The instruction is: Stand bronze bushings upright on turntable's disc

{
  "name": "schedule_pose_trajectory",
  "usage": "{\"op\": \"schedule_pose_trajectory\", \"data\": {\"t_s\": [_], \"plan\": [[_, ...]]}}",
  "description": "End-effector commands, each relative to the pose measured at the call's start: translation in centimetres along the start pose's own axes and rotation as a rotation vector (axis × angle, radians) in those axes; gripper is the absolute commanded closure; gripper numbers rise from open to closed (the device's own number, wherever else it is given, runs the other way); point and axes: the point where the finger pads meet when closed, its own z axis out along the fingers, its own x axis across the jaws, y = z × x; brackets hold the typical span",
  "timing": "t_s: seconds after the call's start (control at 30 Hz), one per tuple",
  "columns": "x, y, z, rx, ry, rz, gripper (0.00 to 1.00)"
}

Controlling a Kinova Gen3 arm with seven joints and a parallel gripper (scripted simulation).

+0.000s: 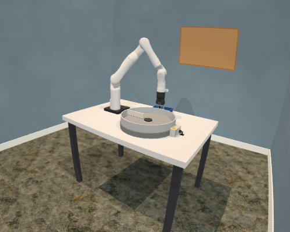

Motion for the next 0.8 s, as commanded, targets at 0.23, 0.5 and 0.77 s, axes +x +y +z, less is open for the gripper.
{"op": "schedule_pose_trajectory", "data": {"t_s": [0.23, 0.5, 0.77], "plan": [[-0.08, 0.21, 0.77, -0.004, -0.005, 0.003, 0.24], [-0.08, 0.21, 0.77, -0.004, -0.005, 0.003, 0.24], [-0.08, 0.21, 0.77, -0.004, -0.005, 0.003, 0.24]]}}
